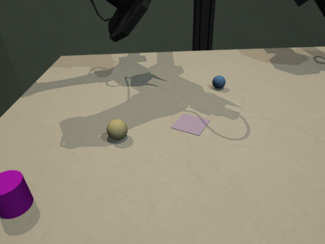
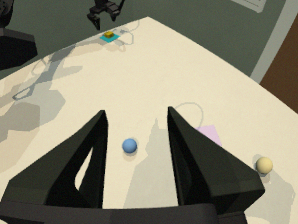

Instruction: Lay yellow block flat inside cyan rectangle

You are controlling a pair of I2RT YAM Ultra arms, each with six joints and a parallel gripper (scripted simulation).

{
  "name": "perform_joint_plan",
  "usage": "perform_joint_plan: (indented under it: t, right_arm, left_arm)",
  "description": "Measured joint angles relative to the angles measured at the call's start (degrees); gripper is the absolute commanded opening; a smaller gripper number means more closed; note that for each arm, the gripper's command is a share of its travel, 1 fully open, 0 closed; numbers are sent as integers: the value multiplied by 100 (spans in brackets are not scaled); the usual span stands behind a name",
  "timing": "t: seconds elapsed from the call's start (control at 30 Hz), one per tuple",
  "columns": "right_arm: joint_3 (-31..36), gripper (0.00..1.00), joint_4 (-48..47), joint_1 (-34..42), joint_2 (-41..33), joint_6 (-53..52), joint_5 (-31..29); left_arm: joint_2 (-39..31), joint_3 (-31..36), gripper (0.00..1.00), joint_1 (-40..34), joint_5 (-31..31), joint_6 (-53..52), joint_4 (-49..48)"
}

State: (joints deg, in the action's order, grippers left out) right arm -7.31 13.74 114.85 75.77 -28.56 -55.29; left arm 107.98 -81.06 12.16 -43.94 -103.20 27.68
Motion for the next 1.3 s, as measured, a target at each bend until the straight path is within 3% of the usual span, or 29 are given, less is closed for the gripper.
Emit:
perform_joint_plan:
  t: [0.57,1.3]
  right_arm:
    - [0,46,0,0,0,0,0]
    - [0,46,0,0,0,0,0]
  left_arm:
    - [101,-289,100,-245,-37,680,568]
    - [-1346,1775,100,-249,280,4468,-1185]
